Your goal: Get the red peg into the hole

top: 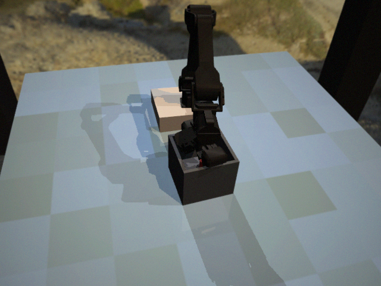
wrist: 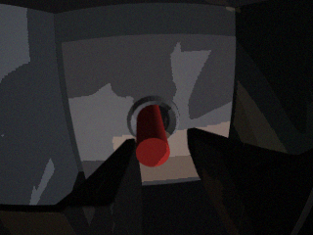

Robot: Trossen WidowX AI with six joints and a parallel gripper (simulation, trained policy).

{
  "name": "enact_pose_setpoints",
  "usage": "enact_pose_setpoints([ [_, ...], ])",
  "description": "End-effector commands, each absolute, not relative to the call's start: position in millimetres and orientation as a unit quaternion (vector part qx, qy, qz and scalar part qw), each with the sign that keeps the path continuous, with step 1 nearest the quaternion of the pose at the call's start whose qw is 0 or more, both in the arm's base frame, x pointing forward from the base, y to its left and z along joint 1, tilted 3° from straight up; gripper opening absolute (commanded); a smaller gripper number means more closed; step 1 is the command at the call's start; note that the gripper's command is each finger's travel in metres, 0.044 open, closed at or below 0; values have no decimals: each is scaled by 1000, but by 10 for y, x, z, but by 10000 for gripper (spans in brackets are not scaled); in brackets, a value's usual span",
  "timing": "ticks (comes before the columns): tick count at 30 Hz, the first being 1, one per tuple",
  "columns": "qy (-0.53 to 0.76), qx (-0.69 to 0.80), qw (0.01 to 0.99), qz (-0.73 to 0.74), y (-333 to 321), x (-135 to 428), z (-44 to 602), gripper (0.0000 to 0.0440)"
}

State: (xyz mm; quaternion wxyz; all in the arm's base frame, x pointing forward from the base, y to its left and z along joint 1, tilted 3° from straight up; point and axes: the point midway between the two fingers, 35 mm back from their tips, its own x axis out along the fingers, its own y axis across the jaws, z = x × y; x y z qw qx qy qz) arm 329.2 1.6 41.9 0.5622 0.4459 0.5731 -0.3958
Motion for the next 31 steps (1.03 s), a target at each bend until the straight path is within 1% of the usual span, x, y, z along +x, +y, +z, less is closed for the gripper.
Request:
enact_pose_setpoints([
  [1, 576, 461, 556, -382, 12, 3374, 525, 148],
  [11, 589, 498, 526, -358, -15, 3447, 728, 193],
  [24, 592, 536, 507, -325, -82, 3559, 978, 226],
  [26, 591, 540, 506, -320, -97, 3577, 1013, 214],
  [29, 589, 545, 508, -312, -130, 3614, 1064, 177],
  [31, 587, 548, 511, -306, -151, 3645, 1090, 167],
])
